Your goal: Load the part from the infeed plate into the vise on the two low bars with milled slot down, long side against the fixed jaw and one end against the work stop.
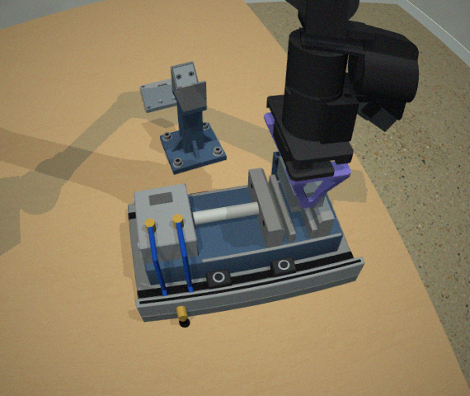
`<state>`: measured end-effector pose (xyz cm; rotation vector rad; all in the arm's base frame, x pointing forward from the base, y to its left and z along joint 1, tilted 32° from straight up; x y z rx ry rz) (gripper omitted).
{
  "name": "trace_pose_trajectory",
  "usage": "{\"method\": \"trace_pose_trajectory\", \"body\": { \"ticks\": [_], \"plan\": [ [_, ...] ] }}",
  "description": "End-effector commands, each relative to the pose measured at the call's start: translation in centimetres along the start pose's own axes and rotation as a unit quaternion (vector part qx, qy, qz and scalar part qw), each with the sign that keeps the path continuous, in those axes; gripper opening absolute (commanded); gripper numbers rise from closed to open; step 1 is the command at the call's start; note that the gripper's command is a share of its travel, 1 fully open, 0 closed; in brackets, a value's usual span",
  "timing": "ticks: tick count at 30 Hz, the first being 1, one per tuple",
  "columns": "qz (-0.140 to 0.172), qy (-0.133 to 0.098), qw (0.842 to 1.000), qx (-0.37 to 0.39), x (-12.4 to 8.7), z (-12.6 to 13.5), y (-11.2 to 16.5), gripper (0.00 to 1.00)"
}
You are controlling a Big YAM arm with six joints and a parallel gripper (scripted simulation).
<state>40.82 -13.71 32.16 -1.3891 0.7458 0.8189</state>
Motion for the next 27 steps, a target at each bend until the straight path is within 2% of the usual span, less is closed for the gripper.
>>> {"method": "trace_pose_trajectory", "body": {
  "ticks": [1, 27],
  "plan": [
    [-0.007, -0.001, 1.0, -0.006, 0.18, 0.52, -0.71, 0.0],
    [-0.004, -0.002, 1.0, -0.005, 0.53, 0.48, -0.61, 0.0]
  ]
}}
Point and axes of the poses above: the point where the finger pads meet when closed, its own x axis out along the fingers, its own z axis across the jaws, y = z × x, the point moved 8 cm from there along -x, back along the fingers, and after that the axes turned 2 degrees about -x, right-handed, at the moved point
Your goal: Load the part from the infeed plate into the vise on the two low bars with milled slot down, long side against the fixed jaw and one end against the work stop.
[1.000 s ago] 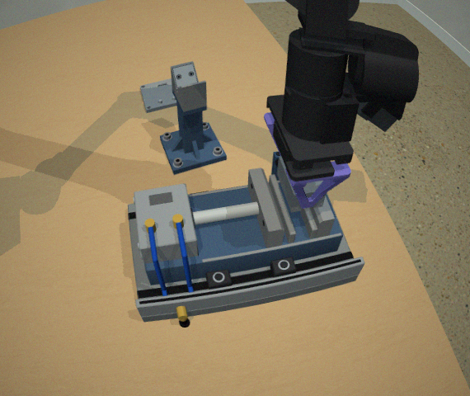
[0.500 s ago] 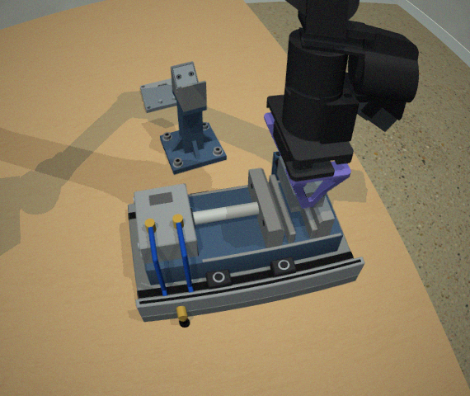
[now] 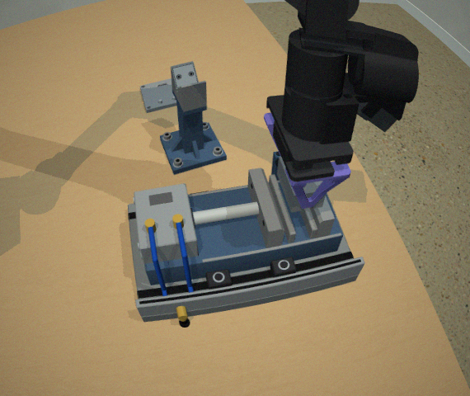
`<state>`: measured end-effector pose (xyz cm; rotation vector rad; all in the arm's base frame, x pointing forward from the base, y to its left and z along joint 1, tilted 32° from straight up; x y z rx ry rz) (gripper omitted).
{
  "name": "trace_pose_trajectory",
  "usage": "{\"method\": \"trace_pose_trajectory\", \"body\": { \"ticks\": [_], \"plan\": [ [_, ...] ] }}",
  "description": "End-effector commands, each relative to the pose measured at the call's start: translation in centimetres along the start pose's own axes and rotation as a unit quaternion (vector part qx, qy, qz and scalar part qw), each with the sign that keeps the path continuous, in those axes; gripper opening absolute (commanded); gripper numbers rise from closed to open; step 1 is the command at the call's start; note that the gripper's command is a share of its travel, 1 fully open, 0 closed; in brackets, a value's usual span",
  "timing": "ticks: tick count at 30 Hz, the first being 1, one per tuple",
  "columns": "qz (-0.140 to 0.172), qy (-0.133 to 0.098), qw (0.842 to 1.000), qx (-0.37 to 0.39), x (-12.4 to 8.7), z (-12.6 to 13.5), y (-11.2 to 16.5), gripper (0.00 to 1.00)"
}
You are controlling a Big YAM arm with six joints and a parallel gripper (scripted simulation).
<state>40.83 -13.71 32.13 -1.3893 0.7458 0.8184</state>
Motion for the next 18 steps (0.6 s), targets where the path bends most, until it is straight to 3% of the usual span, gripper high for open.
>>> {"method": "trace_pose_trajectory", "body": {
  "ticks": [1, 11, 18],
  "plan": [
    [-0.004, -0.002, 1.0, -0.005, 0.5, 0.5, -0.7, 0.0],
    [-0.011, 0.0, 1.0, -0.007, 0.2, 0.6, -0.8, 0.0],
    [-0.004, -0.002, 1.0, -0.004, 1.3, 0.4, -0.7, 0.0]
  ]
}}
Point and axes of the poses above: the point where the finger pads meet when closed, its own x axis out along the fingers, its own z axis across the jaws, y = z × x, the point moved 8 cm from there along -x, back along the fingers, and after that the axes turned 2 degrees about -x, right-handed, at the moved point
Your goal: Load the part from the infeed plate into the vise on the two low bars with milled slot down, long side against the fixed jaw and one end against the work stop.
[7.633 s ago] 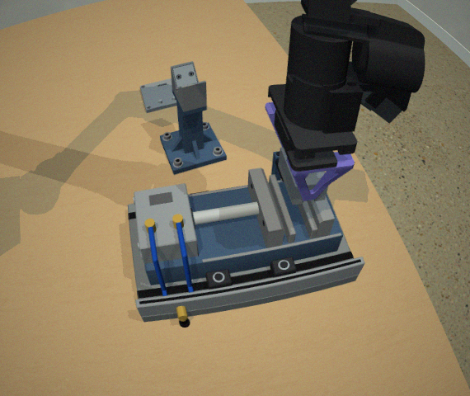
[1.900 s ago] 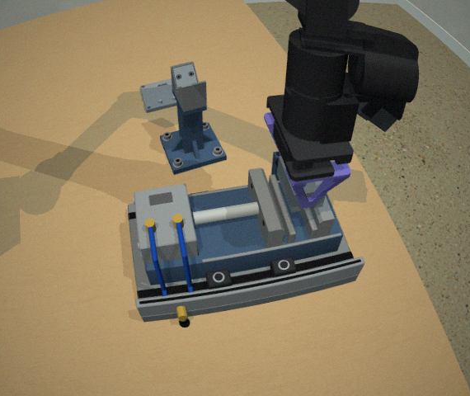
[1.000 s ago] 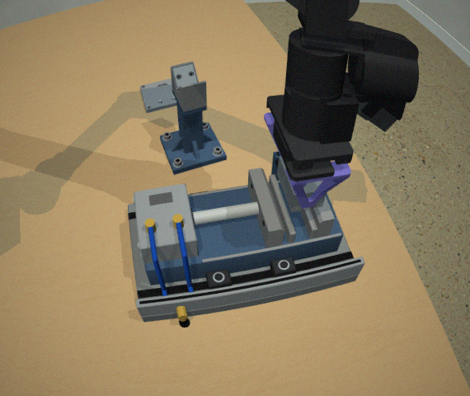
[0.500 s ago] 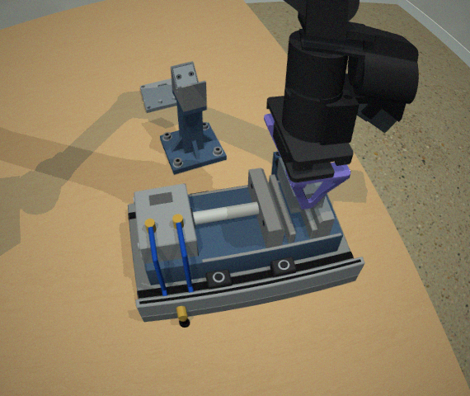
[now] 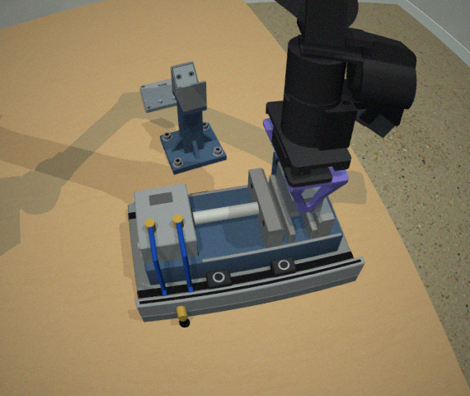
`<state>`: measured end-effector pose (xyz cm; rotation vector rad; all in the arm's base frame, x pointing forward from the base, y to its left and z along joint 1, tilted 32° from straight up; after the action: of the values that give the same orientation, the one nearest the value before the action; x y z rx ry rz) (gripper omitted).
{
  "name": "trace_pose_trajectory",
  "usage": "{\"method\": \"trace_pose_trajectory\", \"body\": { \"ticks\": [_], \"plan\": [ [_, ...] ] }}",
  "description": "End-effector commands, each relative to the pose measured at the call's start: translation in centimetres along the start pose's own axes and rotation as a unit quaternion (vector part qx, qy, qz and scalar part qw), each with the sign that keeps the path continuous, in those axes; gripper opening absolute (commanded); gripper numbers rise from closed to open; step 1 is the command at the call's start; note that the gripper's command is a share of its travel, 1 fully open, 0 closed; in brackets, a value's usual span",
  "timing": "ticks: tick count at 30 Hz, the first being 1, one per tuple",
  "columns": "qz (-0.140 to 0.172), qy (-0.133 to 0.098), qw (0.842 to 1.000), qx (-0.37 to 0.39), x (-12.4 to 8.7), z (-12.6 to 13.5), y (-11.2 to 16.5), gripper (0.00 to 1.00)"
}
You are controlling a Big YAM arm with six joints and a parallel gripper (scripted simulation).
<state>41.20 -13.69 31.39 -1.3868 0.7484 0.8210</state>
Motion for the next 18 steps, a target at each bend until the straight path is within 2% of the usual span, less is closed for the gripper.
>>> {"method": "trace_pose_trajectory", "body": {
  "ticks": [1, 4, 9, 10, 14, 18],
  "plan": [
    [-0.006, -0.001, 1.0, -0.005, 0.5, 0.5, -0.7, 0.0],
    [-0.011, 0.0, 1.0, -0.006, 0.3, 0.5, -1.0, 0.0],
    [-0.003, -0.002, 1.0, -0.004, 1.2, 0.5, -0.6, 0.0],
    [-0.015, 0.001, 1.0, -0.008, 0.3, 0.6, -1.1, 0.0],
    [-0.001, -0.003, 1.0, -0.004, 1.7, 0.5, -0.4, 0.0],
    [-0.005, -0.002, 1.0, -0.005, 1.7, 0.5, -0.7, 0.0]
  ]
}}
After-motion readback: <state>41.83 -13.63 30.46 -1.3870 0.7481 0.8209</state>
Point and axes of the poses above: the point where the finger pads meet when closed, its own x axis out along the fingers, its own z axis across the jaws, y = z × x, the point moved 8 cm from there along -x, back along the fingers, and after that the axes turned 2 degrees about -x, right-handed, at the moved point
